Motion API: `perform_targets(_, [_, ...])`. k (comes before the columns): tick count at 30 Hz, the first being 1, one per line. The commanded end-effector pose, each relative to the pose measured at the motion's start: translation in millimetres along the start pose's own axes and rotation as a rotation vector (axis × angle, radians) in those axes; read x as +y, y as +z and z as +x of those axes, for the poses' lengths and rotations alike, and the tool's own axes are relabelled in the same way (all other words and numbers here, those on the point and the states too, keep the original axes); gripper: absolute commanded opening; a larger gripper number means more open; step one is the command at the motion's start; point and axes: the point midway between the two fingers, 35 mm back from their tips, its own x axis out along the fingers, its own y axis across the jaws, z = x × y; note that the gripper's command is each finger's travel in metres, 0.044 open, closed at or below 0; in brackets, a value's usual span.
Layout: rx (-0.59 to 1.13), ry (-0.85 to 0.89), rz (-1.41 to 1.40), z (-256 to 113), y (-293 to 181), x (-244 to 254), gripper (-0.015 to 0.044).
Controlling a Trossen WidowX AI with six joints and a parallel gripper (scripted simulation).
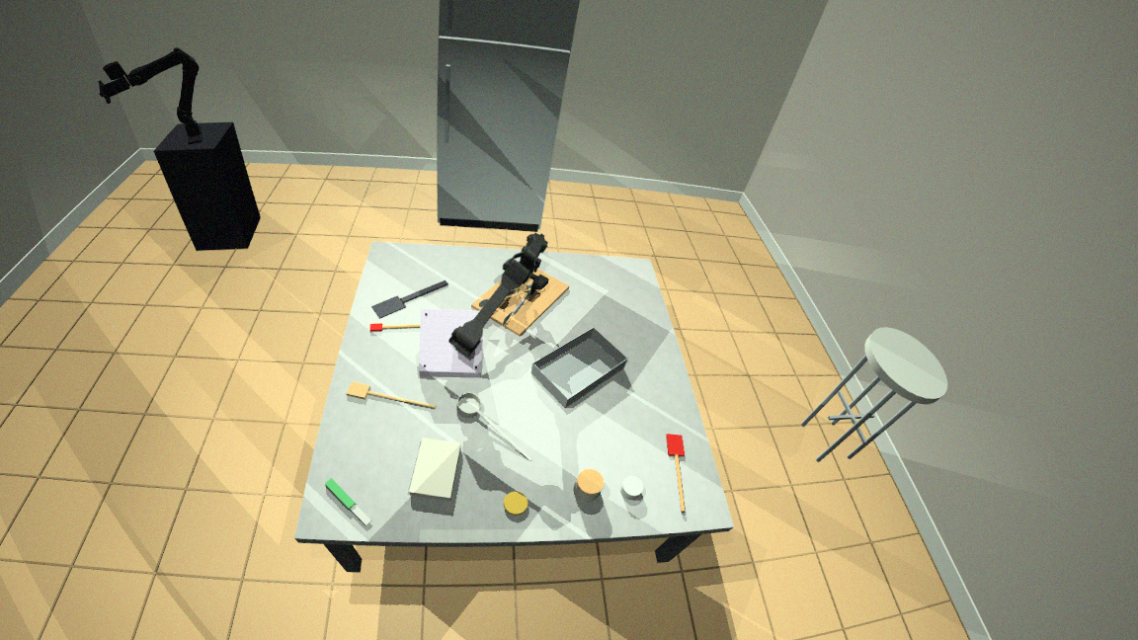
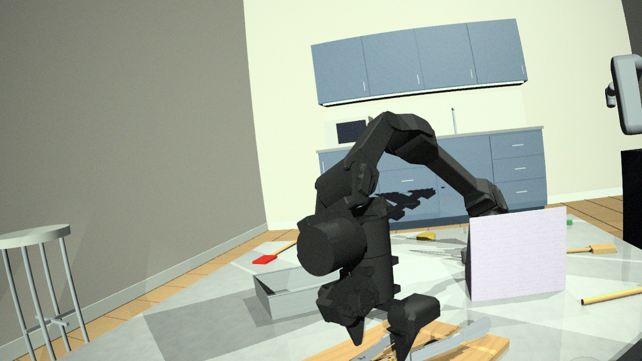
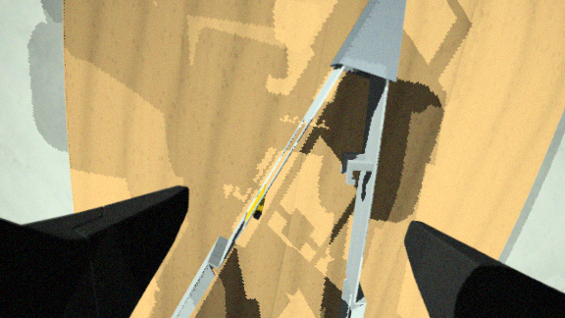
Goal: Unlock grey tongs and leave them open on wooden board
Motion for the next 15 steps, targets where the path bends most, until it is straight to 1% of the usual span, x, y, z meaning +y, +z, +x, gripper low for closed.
perform_targets(1, [-0.004,-0.002,0.001,-10,4,-14,0.044])
perform_targets(6, [-0.004,-0.001,0.013,-46,8,-76,0.044])
perform_targets(11, [0.006,-0.015,0.011,-79,0,-141,0.044])
perform_targets(15, [0.008,-0.017,0.009,-83,-2,-150,0.044])
